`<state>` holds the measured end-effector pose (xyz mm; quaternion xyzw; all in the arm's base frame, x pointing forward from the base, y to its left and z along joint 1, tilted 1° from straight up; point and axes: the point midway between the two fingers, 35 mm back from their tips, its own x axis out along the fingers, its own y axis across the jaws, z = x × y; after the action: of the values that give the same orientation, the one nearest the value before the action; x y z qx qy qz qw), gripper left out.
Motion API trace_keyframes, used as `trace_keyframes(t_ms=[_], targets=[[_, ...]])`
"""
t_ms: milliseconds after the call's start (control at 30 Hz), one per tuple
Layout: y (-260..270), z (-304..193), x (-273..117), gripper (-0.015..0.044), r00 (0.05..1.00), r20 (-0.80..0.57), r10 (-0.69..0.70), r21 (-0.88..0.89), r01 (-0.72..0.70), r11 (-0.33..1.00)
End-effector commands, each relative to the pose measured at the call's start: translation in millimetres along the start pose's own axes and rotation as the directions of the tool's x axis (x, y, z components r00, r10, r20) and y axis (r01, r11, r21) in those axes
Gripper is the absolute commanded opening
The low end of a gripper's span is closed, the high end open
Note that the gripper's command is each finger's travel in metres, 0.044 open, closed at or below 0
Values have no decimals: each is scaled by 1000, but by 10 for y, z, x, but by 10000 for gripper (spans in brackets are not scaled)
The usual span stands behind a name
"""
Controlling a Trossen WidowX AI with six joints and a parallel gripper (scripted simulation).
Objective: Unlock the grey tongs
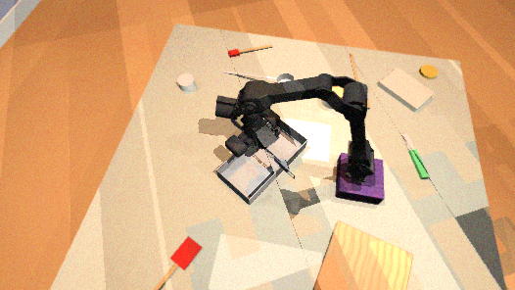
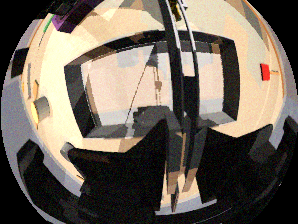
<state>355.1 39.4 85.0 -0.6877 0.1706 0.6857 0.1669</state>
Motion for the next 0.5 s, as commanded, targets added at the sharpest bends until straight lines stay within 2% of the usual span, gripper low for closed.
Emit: trace_keyframes(t_ms=[0,467], targets=[[-25,16,0,-150,1000,0,0,7,0,1000],[-647,519,-17,-150,1000,0,-9,174,9,985]])
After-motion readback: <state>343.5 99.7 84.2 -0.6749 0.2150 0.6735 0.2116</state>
